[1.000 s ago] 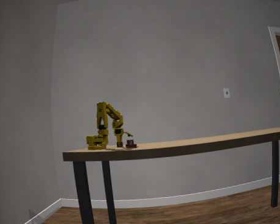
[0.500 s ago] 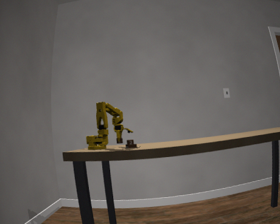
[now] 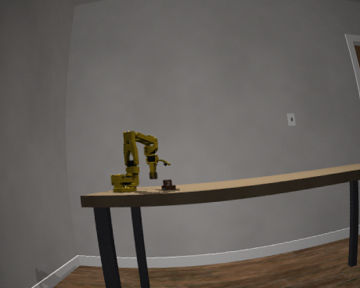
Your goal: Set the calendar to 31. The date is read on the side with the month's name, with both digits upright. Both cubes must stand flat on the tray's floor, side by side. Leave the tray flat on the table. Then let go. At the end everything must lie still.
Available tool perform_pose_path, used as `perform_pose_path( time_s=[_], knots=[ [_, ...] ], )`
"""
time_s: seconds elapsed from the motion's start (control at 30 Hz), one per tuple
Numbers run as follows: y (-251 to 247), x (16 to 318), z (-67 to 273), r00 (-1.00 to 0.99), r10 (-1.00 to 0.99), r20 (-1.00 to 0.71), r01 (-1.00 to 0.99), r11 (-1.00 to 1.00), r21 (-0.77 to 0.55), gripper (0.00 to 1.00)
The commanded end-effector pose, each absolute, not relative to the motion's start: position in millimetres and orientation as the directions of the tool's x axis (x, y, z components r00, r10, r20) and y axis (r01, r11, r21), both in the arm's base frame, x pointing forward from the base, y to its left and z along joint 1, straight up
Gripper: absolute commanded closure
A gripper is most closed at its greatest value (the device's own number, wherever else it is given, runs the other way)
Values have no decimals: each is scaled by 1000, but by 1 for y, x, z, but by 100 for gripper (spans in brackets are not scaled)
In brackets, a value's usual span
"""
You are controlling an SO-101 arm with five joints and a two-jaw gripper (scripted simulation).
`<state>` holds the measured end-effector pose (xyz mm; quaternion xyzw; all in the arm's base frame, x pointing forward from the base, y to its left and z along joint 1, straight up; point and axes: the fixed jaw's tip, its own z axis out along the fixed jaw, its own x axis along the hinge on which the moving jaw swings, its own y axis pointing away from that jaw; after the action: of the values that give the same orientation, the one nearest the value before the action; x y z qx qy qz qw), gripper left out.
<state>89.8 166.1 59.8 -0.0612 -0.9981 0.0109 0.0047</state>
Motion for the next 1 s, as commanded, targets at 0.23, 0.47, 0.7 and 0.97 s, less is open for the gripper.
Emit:
perform_pose_path(
  time_s=[0.23, 0.47, 0.7, 0.97],
  knots=[
    [172, 93, 73, -993, 121, -17, 120, 992, 42, 100],
    [172, 93, 73, -993, 121, -17, 120, 992, 42, 100],
    [169, 97, 73, -990, 143, -17, 142, 989, 42, 100],
    [148, 127, 73, -945, 326, -17, 325, 945, 42, 100]
  ],
)
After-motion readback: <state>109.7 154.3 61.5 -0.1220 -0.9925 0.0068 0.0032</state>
